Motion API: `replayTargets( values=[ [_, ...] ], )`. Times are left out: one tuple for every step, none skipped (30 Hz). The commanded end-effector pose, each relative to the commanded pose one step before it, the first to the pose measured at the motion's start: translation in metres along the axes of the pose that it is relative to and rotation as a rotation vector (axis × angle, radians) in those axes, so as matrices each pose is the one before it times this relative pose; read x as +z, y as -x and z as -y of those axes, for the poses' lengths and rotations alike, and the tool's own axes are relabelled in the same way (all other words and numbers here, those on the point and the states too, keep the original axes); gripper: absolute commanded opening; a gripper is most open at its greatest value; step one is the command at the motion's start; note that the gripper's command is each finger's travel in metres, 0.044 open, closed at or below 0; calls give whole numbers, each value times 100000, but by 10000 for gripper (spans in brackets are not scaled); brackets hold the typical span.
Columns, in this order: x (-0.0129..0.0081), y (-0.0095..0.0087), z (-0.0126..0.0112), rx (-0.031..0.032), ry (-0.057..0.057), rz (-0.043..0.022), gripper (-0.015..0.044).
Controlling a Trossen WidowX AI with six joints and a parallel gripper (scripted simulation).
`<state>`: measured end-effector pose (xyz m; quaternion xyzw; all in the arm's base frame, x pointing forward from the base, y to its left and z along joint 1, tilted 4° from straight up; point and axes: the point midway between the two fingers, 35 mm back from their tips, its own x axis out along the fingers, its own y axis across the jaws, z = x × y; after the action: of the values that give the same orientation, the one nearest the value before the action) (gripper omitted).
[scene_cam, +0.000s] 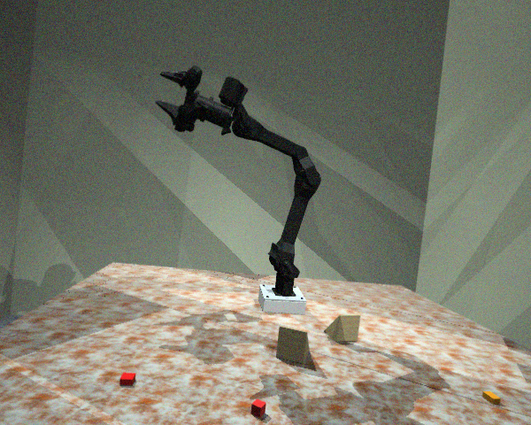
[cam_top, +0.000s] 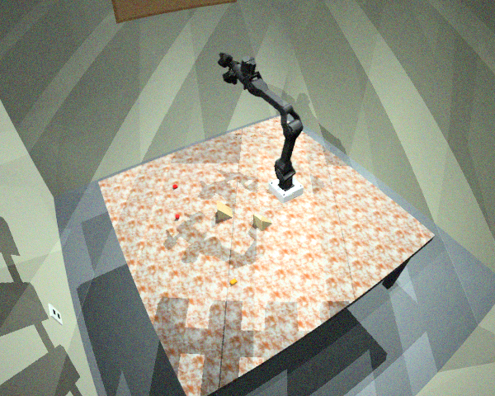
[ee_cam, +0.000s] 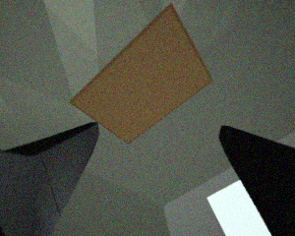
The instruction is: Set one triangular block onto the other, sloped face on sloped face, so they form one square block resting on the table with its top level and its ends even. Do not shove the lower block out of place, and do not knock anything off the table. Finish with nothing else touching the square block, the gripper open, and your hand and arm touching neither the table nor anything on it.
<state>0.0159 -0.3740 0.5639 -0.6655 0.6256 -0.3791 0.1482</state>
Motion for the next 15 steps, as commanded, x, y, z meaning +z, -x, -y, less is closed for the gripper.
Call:
replayTargets(
  values=[
    [5215,-666,977,-818,2421,16217,440],
    [1385,-263,329,-242,556,4295,440],
    [1384,-269,353,-285,618,4295,440],
    [1383,-274,375,-326,681,4293,440],
    [1381,-279,398,-364,744,4287,440],
    [1289,-268,392,-373,754,4003,440],
    [1232,-311,254,14,993,3896,440],
    [1337,-350,275,44,1170,4246,440],
    [1347,-359,302,8,1243,4290,440],
    [1537,-446,283,220,1616,4959,440],
    [1656,-488,341,186,1835,5363,440],
    [1644,-497,376,135,1922,5352,440],
    [1630,-506,411,90,2009,5338,440],
    [1615,-514,444,50,2095,5322,440],
    [1598,-522,476,15,2179,5304,440]
  ],
)
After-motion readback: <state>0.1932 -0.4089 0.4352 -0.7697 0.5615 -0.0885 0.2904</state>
